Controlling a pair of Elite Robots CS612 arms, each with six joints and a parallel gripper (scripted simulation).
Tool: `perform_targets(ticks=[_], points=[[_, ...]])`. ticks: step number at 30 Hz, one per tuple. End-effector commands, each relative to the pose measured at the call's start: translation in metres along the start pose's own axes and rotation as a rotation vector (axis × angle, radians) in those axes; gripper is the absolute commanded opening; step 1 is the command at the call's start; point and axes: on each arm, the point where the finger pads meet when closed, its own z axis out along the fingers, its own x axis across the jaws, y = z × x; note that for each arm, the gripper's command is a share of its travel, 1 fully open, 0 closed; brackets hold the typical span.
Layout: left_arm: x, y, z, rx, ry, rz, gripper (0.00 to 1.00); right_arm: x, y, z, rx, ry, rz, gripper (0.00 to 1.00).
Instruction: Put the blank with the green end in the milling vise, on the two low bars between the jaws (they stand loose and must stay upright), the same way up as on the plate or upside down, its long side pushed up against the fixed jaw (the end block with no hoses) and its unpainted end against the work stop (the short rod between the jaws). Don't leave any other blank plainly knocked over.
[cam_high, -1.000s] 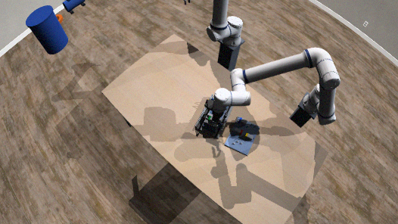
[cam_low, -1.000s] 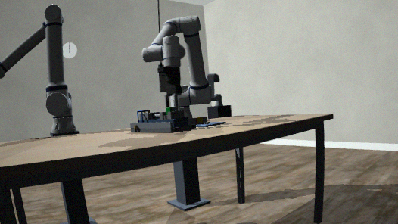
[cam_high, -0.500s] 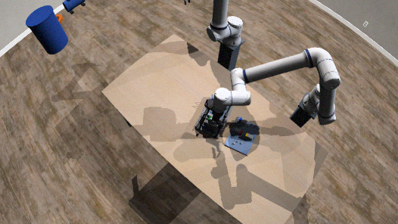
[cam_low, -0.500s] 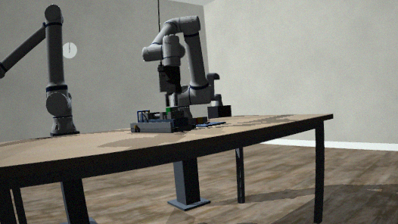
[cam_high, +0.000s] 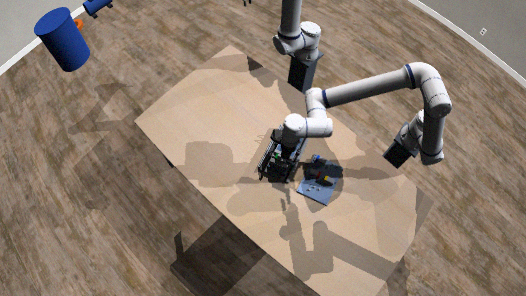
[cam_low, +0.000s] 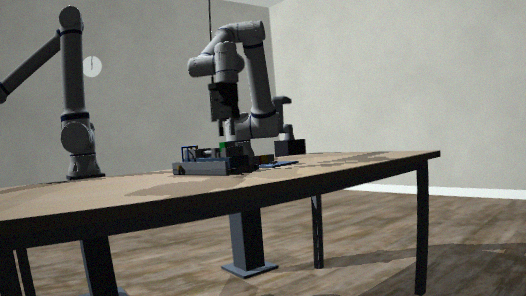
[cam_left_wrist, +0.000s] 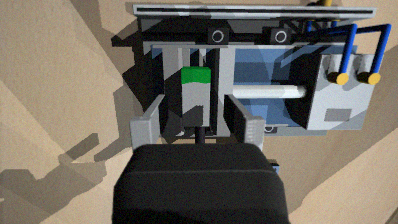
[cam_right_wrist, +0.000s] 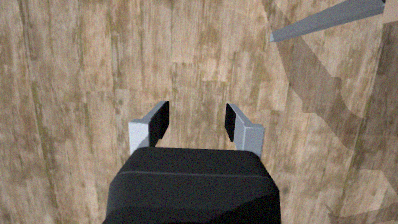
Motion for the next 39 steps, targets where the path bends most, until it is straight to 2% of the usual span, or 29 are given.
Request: perform_targets(ticks=[1, 22, 39], points=[[0.000, -0.001, -0.013, 0.002, -0.001, 0.000, 1.00, 0.000, 0.001, -0.001, -0.002, 0.000, 0.000, 1.00], [0.000, 0.000, -0.059, 0.002, -0.001, 0.000, 1.00, 0.000, 0.001, -0.001, -0.002, 0.000, 0.000, 1.00], [0.000, 0.000, -0.062, 0.002, -0.001, 0.000, 1.00, 0.000, 0.001, -0.001, -0.002, 0.000, 0.000, 1.00]])
